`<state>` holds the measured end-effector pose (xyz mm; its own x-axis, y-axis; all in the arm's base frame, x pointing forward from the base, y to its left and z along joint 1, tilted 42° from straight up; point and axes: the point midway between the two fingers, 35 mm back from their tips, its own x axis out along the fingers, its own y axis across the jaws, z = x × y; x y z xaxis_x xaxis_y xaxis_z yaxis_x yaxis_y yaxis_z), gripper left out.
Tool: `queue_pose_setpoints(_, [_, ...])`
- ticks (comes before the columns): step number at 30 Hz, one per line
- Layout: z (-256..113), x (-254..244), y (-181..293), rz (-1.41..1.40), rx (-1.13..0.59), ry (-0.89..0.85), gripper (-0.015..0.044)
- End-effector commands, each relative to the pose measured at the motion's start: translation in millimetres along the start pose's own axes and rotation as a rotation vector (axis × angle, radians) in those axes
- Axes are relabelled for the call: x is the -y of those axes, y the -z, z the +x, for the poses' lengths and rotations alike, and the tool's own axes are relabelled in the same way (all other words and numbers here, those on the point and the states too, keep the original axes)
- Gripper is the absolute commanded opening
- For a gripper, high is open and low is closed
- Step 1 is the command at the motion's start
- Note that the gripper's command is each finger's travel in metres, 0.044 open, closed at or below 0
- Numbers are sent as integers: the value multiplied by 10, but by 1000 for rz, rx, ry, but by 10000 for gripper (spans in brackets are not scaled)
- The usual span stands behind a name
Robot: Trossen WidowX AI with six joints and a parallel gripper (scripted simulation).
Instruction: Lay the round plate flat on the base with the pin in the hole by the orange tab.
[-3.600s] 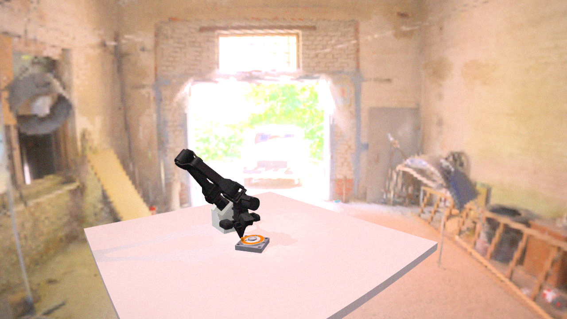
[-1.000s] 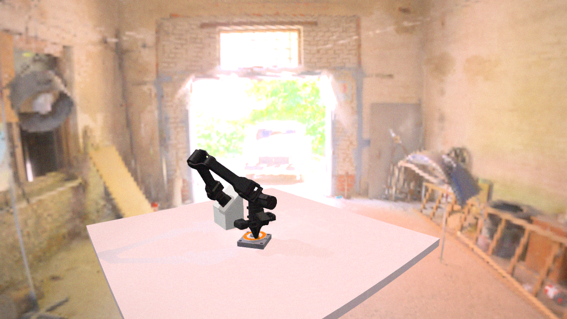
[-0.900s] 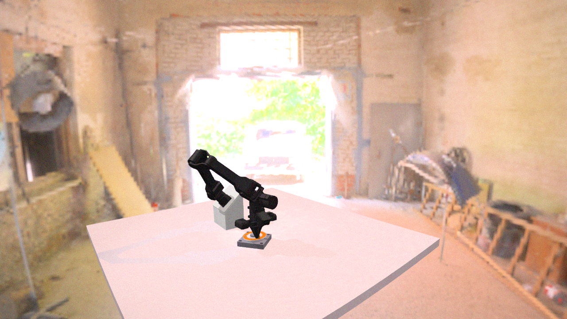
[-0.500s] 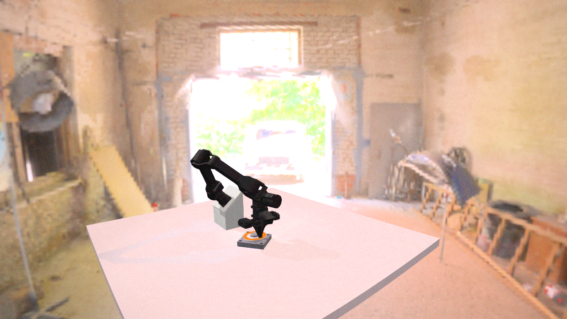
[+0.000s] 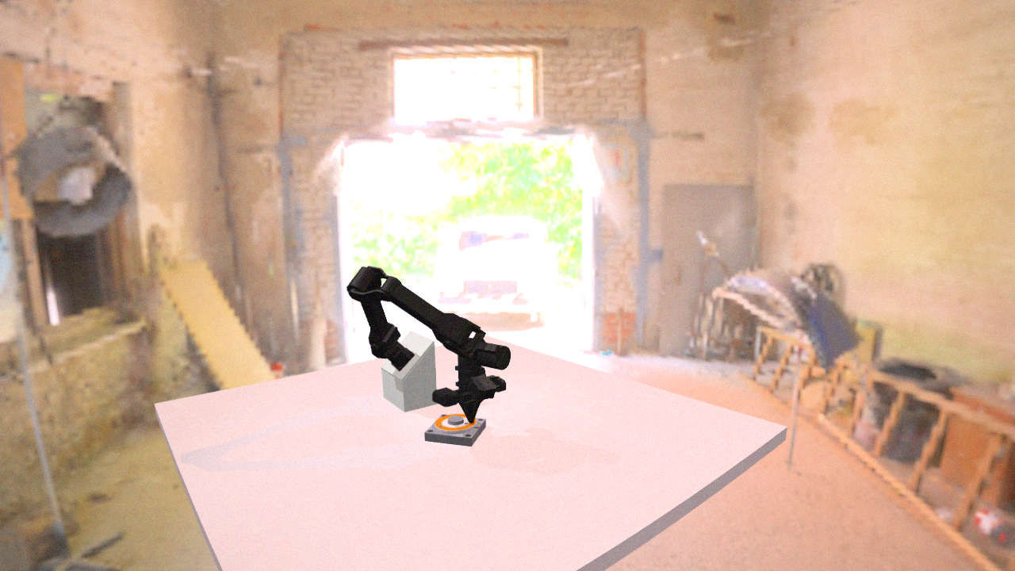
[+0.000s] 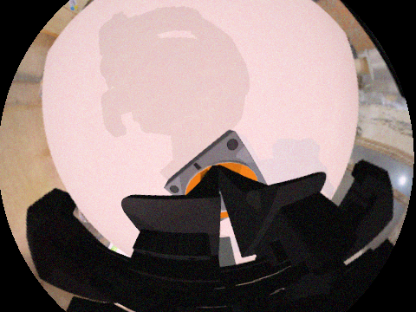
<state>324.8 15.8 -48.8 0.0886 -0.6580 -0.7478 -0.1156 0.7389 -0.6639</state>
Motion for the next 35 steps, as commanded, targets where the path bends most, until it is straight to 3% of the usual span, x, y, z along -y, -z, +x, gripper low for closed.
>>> queue_pose_setpoints(1, [8, -52, 18, 0, -3, -3, 0])
queue_pose_setpoints(5, [-21, -66, 19, 0, -2, -4, 0])
queue_pose_setpoints(13, [-424, -51, 58, 0, -3, -6, 0])
queue_pose_setpoints(35, [-348, -57, 51, -6, -1, -2, 0])
